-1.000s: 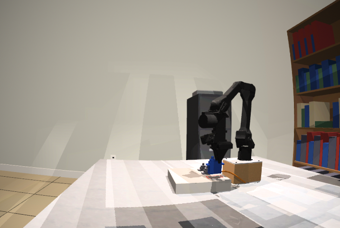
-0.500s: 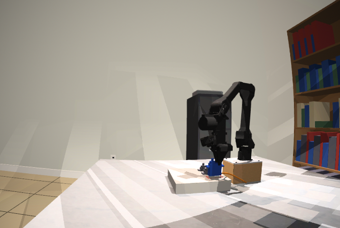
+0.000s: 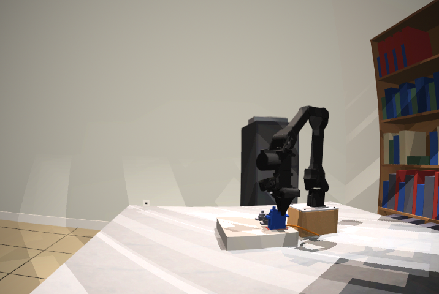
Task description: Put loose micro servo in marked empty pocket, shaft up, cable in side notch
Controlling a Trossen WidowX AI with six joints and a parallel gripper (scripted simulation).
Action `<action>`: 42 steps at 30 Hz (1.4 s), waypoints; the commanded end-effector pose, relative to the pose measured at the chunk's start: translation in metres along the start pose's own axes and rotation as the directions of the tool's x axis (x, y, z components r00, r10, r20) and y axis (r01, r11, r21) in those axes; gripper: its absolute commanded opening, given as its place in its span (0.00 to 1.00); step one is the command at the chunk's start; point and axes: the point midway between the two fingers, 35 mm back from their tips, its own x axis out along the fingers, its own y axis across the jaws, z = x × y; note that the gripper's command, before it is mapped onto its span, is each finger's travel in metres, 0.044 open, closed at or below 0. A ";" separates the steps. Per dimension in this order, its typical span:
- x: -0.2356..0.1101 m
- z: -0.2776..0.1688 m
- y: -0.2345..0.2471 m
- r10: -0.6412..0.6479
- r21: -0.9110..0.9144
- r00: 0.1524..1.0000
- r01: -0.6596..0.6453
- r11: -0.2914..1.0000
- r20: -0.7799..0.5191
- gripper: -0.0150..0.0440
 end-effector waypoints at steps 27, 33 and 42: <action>0.021 0.000 0.000 0.001 0.005 1.000 -0.001 1.000 -0.005 0.25; 0.025 -0.001 0.000 0.001 0.005 1.000 -0.001 1.000 -0.005 0.25; 0.031 -0.001 0.000 0.001 0.005 1.000 -0.001 1.000 -0.005 0.25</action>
